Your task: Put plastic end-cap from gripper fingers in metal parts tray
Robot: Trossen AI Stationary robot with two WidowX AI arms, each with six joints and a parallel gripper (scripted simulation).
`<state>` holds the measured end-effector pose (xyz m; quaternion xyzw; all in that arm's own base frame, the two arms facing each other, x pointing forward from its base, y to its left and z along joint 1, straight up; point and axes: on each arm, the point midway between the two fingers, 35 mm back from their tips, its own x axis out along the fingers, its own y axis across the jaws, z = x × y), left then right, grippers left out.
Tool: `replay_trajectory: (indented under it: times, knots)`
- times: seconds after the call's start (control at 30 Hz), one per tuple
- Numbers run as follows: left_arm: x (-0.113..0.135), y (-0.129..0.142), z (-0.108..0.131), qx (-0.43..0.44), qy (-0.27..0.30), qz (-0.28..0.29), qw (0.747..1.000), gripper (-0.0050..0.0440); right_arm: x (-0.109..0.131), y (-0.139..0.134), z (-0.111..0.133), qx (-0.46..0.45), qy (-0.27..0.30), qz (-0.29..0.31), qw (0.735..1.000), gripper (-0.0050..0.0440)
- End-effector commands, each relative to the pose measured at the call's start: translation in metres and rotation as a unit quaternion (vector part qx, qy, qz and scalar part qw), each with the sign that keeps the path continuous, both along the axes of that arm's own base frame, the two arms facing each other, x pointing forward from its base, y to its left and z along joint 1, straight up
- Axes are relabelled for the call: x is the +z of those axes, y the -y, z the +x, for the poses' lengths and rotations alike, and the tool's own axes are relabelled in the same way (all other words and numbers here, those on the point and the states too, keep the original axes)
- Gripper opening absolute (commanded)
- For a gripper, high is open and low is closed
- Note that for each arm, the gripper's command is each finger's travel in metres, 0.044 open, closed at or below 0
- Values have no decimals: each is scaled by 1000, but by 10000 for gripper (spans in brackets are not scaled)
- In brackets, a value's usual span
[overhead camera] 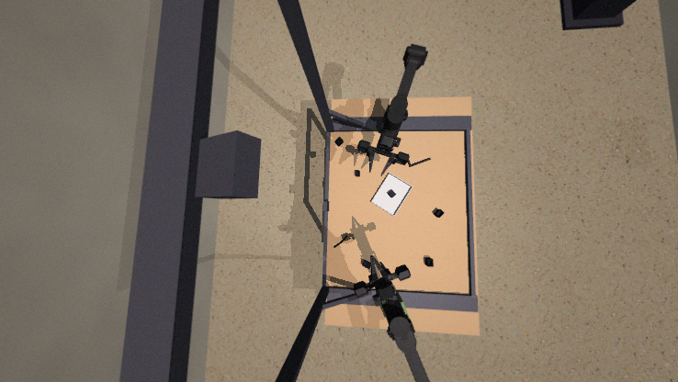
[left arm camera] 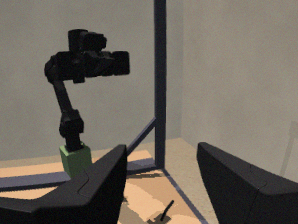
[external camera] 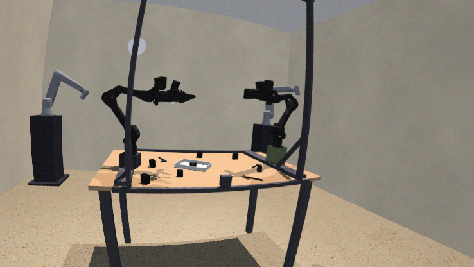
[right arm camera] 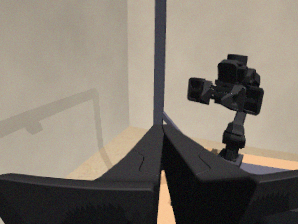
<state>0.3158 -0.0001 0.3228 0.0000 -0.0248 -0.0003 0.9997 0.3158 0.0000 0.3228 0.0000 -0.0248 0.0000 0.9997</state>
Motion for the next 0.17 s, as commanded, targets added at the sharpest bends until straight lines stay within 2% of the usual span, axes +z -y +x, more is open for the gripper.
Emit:
replay_trajectory:
  times: [0.0, 0.13]
  knots:
    - [7, 0, -1, 0, 8, 3, 1000, 199, 7, 0, -1, -1, 9, -3, 1000, 0]
    - [7, 0, -1, 0, 8, 3, 1000, 199, 7, 0, -1, -1, 9, -3, 1000, 0]
